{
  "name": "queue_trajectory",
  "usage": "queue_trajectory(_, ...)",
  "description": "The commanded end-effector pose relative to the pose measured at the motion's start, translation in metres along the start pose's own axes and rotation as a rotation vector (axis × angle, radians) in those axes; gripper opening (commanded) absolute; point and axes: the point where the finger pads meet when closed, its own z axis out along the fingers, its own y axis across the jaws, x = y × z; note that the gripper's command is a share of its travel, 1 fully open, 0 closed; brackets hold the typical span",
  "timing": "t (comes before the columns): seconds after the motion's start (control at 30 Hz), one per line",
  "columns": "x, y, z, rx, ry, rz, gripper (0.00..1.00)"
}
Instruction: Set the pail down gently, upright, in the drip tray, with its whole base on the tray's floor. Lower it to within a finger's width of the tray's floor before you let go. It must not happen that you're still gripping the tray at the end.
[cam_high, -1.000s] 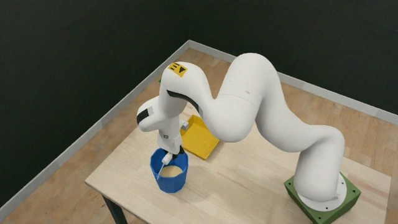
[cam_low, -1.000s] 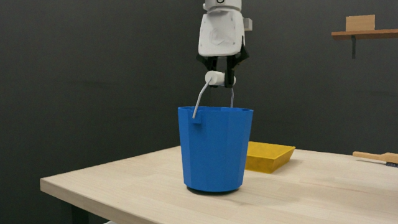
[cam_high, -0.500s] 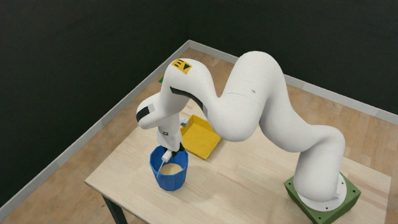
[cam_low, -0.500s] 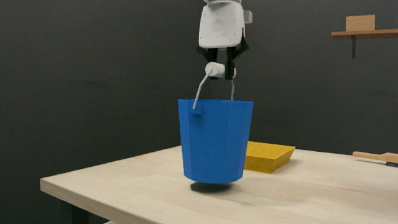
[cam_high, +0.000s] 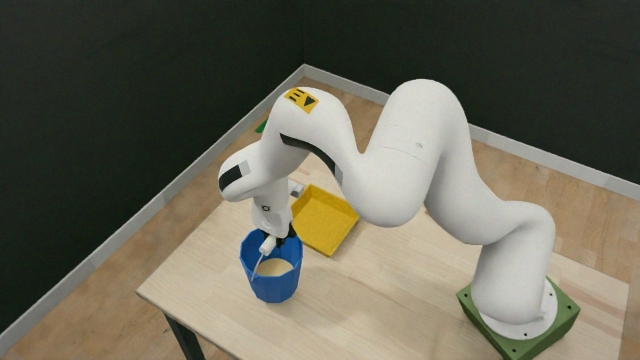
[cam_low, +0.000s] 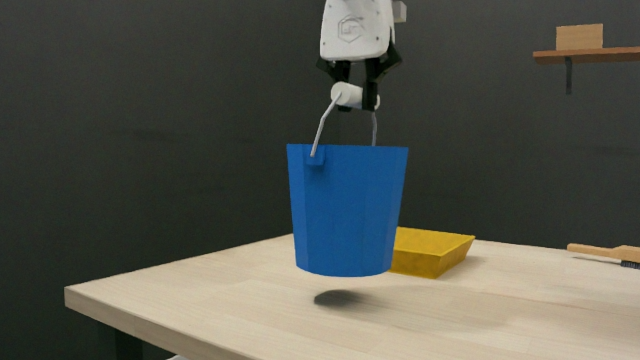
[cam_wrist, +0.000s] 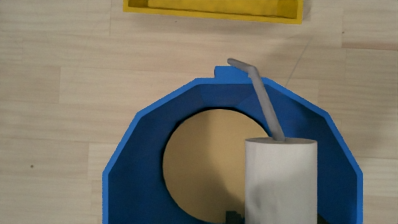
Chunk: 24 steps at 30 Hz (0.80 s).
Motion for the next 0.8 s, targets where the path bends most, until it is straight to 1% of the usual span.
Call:
queue_trajectory(0.0, 0.0, -0.001, -0.009, 0.003, 0.0, -0.001, 0.0)
queue_trajectory(0.3, 0.0, -0.001, -0.022, 0.003, 0.0, -0.001, 0.0)
queue_trajectory(0.77, 0.0, -0.001, -0.032, 0.003, 0.0, -0.001, 0.0)
